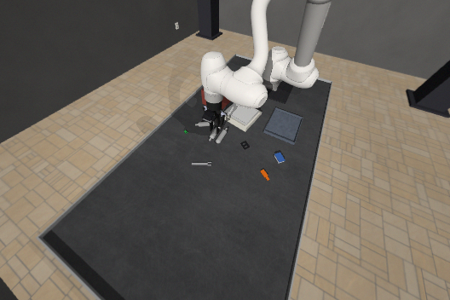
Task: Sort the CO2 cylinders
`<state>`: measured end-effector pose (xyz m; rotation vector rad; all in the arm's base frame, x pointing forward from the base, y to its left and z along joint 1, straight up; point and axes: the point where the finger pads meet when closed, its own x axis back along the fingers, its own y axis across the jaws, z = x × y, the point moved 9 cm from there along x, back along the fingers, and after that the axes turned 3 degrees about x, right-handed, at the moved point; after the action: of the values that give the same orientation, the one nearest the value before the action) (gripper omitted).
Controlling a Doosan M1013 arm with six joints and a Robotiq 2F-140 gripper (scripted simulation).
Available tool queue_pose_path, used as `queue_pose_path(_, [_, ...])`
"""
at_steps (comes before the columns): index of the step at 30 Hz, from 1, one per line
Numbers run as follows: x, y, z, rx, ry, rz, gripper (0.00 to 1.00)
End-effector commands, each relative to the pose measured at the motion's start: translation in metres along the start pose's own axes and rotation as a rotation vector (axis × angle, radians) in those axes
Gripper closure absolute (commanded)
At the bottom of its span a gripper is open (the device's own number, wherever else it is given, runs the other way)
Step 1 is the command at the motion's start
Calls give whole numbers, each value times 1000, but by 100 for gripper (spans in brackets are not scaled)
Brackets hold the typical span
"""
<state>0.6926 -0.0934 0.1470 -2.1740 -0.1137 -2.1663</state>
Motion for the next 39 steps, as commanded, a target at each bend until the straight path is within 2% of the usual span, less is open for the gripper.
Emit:
queue_pose_path(1, [1,0,0,0,2,0,68])
queue_pose_path(15, [-2,0,0,0,2,0,68])
queue_pose_path(39, [-21,0,0,0,2,0,68])
